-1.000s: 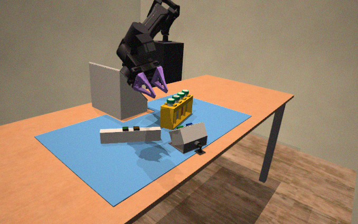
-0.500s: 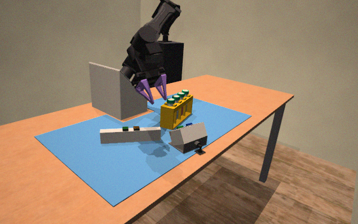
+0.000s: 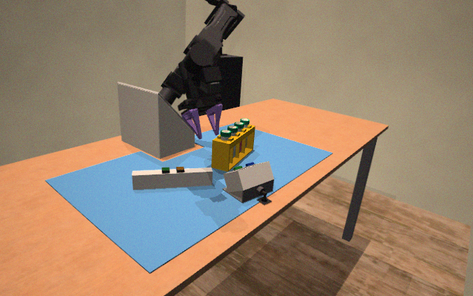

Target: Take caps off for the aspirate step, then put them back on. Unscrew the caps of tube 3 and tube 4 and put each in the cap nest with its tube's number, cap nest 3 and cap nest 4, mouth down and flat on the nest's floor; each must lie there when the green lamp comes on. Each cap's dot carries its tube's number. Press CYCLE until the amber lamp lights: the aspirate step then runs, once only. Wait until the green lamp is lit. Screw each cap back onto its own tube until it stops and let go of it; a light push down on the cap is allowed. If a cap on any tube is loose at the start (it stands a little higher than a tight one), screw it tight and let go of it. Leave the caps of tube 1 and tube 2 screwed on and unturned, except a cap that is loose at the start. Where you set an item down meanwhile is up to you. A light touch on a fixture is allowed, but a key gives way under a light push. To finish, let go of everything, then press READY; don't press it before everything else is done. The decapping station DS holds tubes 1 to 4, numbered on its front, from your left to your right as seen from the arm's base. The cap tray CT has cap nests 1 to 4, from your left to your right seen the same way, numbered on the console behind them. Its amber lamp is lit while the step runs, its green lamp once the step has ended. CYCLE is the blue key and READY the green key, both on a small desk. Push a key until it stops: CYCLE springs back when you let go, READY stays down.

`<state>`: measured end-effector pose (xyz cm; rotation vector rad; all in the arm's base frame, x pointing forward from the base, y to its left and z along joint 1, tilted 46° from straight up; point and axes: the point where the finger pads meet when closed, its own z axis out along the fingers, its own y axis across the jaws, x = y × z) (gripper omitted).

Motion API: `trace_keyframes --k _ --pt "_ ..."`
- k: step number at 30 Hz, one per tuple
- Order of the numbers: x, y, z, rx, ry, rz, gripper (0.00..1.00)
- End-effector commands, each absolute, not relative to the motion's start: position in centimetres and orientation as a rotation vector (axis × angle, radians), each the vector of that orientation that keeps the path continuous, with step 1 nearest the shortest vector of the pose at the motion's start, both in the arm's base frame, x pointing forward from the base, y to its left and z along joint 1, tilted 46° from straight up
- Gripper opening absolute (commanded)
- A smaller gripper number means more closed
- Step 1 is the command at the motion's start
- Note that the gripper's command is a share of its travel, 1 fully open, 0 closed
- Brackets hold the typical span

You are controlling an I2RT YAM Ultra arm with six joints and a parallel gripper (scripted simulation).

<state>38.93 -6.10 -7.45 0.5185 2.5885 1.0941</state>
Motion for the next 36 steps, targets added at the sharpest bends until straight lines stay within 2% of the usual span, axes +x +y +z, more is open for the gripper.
trace_keyframes --k 1,36 --pt "37.7 -6.0 -6.7 0.502 2.652 1.097 0.49" --pt "27.8 -0.2 -0.2 0.263 3.049 1.253 0.49"
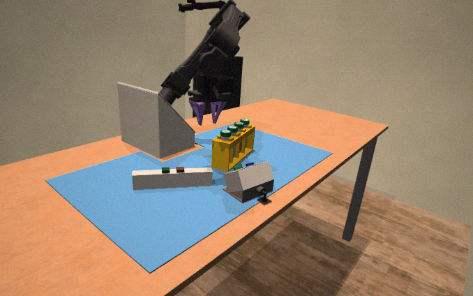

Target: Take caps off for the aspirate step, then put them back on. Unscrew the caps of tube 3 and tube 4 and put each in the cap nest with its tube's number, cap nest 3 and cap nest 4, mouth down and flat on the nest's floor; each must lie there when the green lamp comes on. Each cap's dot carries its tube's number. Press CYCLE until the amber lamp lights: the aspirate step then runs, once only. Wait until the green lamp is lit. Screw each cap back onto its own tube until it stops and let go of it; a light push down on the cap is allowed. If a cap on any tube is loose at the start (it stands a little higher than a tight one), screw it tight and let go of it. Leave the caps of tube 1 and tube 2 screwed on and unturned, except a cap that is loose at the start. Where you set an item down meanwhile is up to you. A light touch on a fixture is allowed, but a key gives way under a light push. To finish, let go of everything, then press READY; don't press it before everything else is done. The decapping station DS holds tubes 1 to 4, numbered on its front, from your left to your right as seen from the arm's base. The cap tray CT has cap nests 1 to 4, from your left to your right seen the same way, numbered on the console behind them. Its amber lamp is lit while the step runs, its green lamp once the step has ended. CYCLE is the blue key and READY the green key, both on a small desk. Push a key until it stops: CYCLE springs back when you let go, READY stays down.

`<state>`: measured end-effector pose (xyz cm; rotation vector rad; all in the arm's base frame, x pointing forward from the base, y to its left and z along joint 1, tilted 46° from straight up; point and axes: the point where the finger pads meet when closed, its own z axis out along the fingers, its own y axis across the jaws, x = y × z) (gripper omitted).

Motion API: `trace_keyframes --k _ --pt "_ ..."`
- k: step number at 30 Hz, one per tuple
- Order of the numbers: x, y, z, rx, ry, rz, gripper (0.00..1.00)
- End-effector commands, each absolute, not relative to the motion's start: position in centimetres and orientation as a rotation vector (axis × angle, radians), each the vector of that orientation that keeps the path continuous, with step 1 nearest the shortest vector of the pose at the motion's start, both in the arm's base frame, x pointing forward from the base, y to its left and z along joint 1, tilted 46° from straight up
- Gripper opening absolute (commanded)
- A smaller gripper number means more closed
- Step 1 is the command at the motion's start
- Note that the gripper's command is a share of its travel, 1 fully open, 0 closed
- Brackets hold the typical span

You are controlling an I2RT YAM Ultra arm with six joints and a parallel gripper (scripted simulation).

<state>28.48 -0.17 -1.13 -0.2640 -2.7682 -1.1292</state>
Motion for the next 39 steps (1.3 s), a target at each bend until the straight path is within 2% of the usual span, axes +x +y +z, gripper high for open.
trace_keyframes --k 1,14,18,21,29,39 --pt "27.8 -0.2 -0.2 -0.237 -2.744 -1.127 0.49" --pt "27.8 -0.2 -0.2 -0.237 -2.744 -1.127 0.49" --pt "28.2 2.1 2.1 -0.665 -2.574 -1.034 0.49" --pt "28.2 2.1 2.1 -0.665 -2.574 -1.034 0.49" --pt "28.6 5.1 5.0 -1.138 -2.289 -0.891 0.49" --pt "28.9 7.1 7.1 -1.462 -2.015 -0.760 0.49"
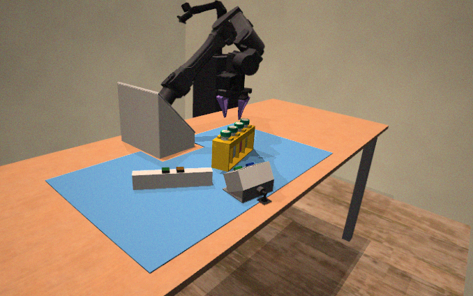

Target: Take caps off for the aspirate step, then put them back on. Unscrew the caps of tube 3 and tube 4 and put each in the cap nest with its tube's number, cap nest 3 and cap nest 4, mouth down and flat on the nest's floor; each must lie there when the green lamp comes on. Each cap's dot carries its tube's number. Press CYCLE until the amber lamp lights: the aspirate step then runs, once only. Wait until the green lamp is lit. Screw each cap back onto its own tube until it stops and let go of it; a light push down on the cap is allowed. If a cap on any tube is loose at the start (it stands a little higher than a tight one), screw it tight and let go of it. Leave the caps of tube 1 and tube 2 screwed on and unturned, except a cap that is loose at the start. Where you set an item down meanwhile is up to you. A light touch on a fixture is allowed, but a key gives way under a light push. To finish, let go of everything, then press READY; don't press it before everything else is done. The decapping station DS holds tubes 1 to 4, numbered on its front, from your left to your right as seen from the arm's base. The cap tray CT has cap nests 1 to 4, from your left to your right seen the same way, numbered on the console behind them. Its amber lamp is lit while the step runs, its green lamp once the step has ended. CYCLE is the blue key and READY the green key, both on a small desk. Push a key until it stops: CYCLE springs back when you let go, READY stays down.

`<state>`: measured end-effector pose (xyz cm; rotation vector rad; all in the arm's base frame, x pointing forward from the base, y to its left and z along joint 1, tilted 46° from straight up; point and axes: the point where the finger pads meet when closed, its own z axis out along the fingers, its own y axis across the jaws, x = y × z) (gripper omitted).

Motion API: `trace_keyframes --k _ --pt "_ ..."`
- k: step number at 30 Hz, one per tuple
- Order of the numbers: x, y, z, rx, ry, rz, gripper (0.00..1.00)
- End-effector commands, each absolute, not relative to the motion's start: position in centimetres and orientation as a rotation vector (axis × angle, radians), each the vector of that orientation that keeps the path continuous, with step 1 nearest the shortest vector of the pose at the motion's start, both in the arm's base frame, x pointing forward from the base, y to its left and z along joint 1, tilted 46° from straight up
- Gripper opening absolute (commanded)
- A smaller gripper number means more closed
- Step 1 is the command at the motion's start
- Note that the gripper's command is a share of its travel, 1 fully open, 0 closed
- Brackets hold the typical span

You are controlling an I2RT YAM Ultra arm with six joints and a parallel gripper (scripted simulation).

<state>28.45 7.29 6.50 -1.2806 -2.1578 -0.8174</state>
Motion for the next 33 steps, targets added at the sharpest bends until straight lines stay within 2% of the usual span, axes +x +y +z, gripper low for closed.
trace_keyframes --k 1,13,33 --pt "28.9 7.1 7.1 -1.536 -1.941 -0.725 0.49" --pt "28.9 7.1 7.1 -1.961 -1.377 -0.467 0.49" --pt "28.6 9.4 4.8 -1.961 -1.376 -0.468 0.49"
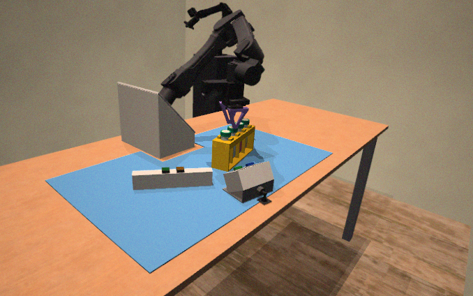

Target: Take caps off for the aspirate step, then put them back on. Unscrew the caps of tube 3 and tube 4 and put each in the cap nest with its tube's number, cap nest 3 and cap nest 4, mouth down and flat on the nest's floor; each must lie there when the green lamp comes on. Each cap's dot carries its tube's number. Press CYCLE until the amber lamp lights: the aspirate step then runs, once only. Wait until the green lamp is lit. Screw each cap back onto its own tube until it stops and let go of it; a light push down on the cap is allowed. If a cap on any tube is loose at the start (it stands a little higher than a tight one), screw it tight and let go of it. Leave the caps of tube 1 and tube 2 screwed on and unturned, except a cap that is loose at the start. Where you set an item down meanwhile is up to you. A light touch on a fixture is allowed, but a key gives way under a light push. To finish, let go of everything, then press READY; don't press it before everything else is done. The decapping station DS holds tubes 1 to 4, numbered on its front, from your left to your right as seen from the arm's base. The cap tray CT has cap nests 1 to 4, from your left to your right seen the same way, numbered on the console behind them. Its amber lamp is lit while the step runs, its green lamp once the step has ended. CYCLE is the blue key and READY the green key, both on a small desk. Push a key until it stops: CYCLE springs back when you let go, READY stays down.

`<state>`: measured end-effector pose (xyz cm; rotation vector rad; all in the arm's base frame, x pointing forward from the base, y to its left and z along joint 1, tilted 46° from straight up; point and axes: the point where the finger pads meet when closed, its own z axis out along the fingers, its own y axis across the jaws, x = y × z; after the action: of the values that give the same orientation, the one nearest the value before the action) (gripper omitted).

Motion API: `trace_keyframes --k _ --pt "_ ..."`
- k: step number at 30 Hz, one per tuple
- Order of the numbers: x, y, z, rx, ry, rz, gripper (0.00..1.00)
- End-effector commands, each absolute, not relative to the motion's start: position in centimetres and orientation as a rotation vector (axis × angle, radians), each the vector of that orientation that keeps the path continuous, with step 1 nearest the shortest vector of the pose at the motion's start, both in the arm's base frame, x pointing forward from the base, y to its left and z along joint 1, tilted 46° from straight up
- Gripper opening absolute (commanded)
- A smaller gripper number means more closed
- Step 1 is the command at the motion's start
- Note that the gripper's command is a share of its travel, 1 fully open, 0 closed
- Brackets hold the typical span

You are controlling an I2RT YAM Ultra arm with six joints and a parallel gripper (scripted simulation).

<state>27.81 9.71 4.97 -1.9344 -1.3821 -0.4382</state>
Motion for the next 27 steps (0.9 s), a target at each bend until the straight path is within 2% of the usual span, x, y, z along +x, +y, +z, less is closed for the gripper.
trace_keyframes --k 1,27 --pt "28.62 9.61 4.62 -1.961 -1.376 -0.468 0.49" --pt "28.52 10.11 4.06 -1.961 -1.376 -0.468 0.49"
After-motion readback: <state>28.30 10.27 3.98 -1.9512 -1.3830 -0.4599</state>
